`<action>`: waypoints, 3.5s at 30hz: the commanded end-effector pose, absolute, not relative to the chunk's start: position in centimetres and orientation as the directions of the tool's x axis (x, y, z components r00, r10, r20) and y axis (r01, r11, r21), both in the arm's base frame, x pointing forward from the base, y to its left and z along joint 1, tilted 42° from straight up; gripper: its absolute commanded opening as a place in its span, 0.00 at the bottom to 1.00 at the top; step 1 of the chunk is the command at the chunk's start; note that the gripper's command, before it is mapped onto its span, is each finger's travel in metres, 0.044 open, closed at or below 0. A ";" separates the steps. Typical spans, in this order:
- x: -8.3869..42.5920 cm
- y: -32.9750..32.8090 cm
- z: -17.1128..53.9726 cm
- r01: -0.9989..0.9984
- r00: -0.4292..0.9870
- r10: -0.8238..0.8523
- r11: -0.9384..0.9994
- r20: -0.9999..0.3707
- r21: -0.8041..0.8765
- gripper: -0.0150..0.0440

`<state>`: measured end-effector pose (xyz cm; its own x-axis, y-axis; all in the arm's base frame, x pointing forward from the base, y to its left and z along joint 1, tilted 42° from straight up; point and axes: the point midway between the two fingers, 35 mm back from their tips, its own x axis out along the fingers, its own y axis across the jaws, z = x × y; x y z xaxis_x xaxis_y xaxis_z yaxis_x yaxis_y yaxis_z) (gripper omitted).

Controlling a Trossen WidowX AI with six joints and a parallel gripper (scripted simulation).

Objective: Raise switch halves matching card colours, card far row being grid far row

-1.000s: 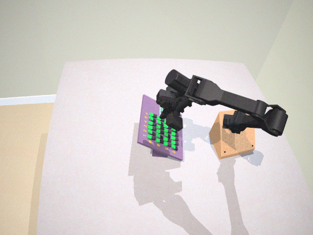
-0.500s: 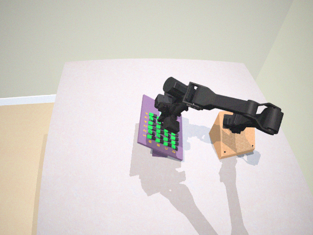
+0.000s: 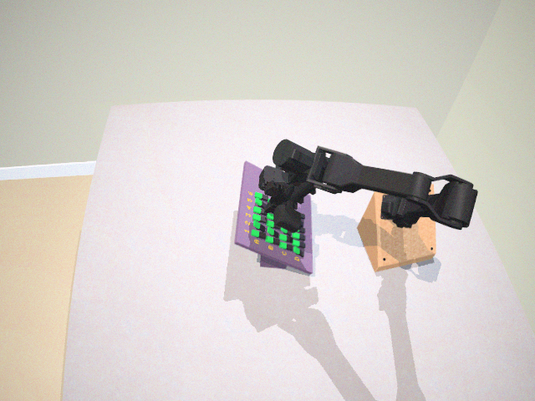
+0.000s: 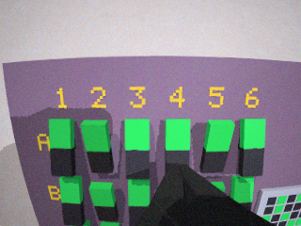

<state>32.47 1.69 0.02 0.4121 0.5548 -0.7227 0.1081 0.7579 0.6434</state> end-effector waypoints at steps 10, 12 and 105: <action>32.5 1.8 -0.2 0.114 0.412 0.552 0.758 -0.725 0.642 0.25; 32.5 1.8 -0.2 0.114 0.412 0.552 0.758 -0.725 0.642 0.25; 32.0 -1.8 -3.1 0.114 0.412 0.550 0.760 -0.726 0.640 0.25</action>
<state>31.96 -1.82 -2.92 0.4128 0.5529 -0.7238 0.1078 0.7594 0.6416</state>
